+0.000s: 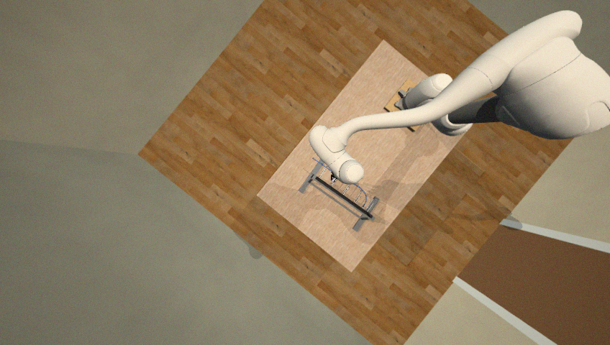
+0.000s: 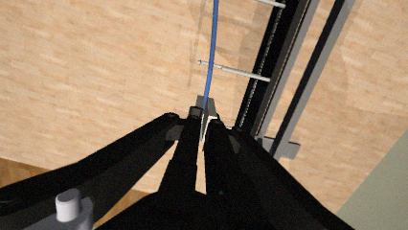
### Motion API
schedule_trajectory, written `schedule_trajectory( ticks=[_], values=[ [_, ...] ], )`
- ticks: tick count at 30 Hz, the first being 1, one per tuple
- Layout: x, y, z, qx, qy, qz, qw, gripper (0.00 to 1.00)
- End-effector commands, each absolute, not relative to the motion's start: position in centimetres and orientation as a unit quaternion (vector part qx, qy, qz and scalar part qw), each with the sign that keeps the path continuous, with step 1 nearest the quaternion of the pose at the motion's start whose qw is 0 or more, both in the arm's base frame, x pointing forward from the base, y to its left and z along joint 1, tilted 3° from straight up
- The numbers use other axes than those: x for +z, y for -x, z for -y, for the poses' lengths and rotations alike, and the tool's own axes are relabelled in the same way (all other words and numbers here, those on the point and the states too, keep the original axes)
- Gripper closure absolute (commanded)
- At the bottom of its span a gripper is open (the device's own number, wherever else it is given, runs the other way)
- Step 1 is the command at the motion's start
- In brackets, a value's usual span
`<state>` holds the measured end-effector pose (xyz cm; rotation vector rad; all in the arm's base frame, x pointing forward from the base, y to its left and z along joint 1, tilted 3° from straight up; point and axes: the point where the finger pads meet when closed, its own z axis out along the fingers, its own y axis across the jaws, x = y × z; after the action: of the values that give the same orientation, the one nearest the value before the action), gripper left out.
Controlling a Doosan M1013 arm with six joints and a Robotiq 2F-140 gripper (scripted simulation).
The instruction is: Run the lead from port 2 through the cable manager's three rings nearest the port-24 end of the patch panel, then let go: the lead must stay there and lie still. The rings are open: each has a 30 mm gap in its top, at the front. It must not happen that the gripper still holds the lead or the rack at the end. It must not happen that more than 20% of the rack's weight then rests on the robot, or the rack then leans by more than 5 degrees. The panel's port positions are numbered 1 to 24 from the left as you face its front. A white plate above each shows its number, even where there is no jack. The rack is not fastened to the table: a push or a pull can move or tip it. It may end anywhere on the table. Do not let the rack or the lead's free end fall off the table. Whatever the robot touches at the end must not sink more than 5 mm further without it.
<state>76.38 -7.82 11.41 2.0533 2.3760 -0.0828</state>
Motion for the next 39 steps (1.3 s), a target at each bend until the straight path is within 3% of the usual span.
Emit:
schedule_trajectory(
  ticks=[1, 39],
  values=[
    [10.9, -76.4, 7.8, -0.026, -0.654, -0.756, 0.000, 1.00],
    [5.9, -76.2, 8.0, -0.026, -0.654, -0.756, 0.000, 1.00]
  ],
)
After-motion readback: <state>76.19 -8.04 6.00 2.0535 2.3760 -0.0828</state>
